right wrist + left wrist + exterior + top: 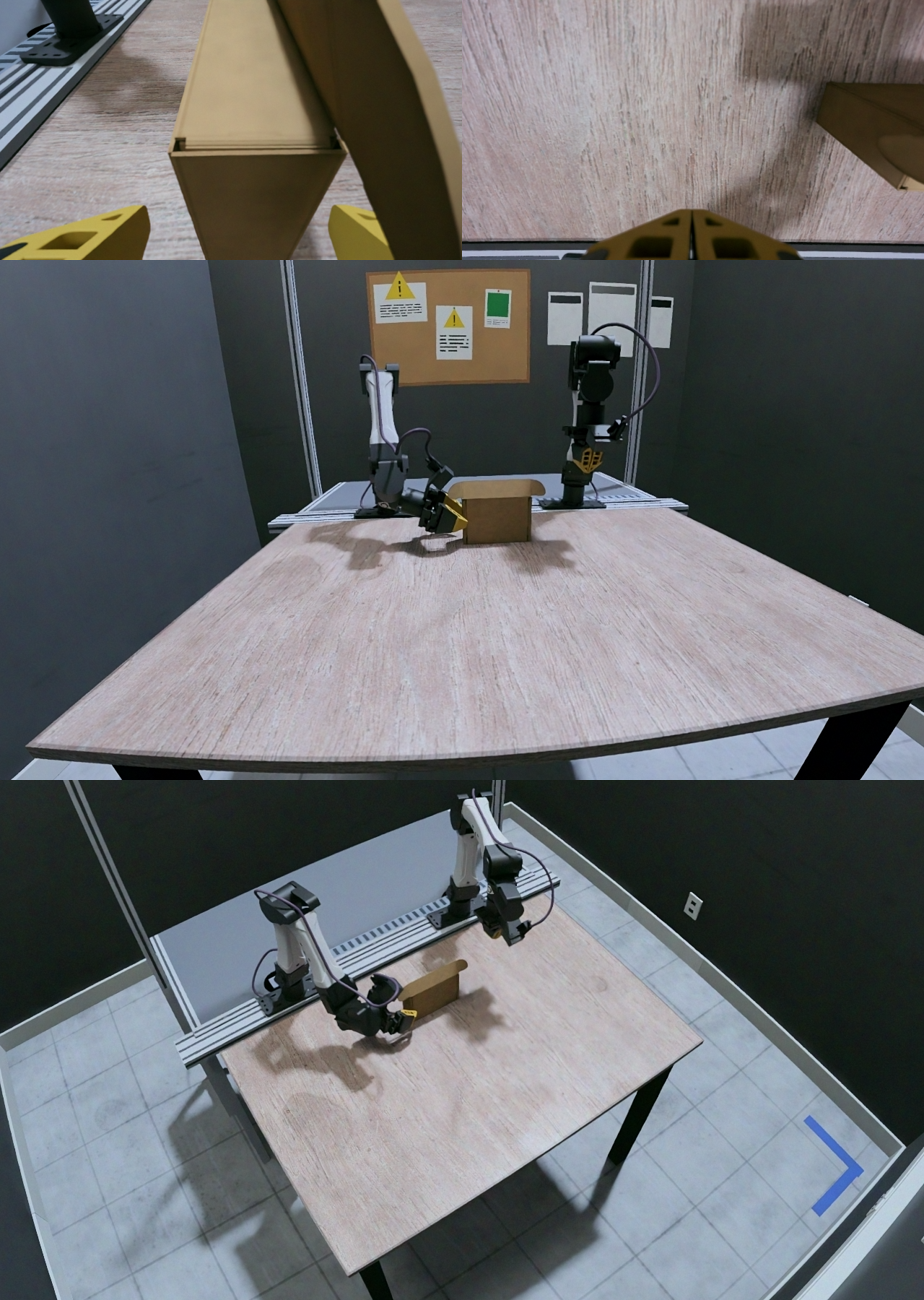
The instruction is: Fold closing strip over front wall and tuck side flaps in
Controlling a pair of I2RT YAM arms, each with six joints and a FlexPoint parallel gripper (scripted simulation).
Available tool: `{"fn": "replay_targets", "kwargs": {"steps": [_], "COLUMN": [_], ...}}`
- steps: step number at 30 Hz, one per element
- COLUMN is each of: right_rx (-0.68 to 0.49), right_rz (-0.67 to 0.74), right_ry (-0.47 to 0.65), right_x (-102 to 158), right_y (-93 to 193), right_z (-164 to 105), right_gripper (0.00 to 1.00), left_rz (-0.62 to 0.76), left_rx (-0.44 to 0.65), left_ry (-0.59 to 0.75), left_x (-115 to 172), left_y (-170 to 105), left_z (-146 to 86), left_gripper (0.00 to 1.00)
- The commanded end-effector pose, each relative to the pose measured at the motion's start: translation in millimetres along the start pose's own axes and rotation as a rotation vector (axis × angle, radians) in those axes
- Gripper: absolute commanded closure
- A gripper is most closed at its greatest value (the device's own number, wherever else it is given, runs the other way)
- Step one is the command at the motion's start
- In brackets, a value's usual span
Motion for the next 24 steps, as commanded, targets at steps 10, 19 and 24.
{"fn": "replay_targets", "kwargs": {"steps": [10, 19, 24], "right_rx": [0.003, 0.002, 0.014], "right_rz": [0.012, 0.012, -0.018], "right_ry": [0.003, 0.001, -0.010], "right_x": [5.1, 4.9, -4.2], "right_y": [1.1, 1.2, -5.1], "right_z": [10.9, 14.8, 11.1], "right_gripper": [0.20, 0.20, 0.23], "left_rz": [-0.001, -0.001, -0.001], "left_rx": [0.001, 0.001, 0.001], "left_ry": [-0.008, -0.008, -0.008], "left_x": [0.4, 0.4, 0.4], "left_y": [-0.9, -0.9, -0.9], "left_z": [-3.6, -3.6, -3.6], "left_gripper": [1.00, 1.00, 1.00]}}
Point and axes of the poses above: on each arm, the point where the finger pads meet when closed, its own z axis out along the fingers, its own y axis across the jaws, x = y × z, the point moved 2 cm from there along -z, back along the fingers, and after that the axes turned 4 degrees about -z, right-handed, at the moved point
